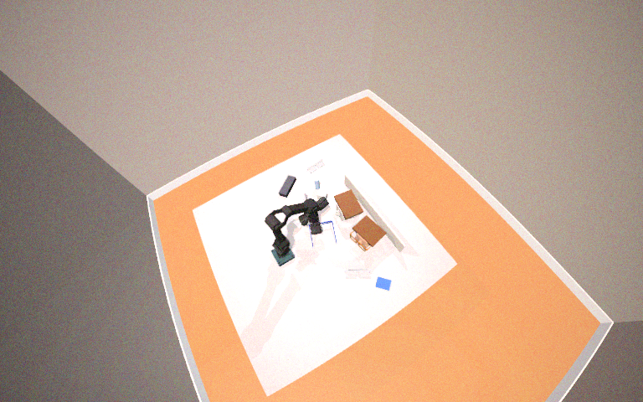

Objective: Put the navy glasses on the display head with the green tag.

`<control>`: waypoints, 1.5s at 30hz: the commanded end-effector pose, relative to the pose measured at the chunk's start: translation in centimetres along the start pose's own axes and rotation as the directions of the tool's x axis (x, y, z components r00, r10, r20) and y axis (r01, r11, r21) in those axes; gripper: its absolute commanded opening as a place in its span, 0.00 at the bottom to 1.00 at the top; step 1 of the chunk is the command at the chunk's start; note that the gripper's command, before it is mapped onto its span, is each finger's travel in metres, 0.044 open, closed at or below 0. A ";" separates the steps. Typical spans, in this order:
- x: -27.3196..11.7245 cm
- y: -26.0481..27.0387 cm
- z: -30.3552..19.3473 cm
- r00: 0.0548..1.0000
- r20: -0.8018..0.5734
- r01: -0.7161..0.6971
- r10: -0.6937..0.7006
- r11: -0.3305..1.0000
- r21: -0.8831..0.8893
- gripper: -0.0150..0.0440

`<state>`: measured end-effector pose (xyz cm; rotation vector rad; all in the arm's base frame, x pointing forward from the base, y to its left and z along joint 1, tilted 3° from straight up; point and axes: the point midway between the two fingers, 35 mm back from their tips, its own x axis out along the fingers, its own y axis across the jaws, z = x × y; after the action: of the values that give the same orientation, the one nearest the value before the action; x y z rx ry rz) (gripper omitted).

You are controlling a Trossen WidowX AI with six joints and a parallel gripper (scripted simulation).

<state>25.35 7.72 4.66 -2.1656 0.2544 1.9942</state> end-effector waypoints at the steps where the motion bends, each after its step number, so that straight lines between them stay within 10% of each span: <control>1: 0.0 0.0 0.0 1.000 0.000 0.000 0.000 1.000 0.000 0.44; 33: -5.8 0.1 0.2 1.000 0.008 0.002 -0.001 1.000 -0.005 0.44; 37: -5.0 0.2 0.0 1.000 0.003 -0.001 0.001 1.000 -0.009 0.59; 45: -5.5 0.7 0.1 1.000 0.007 0.001 -0.001 1.000 -0.012 0.59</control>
<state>24.92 7.48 9.83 -2.1703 0.2455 1.9996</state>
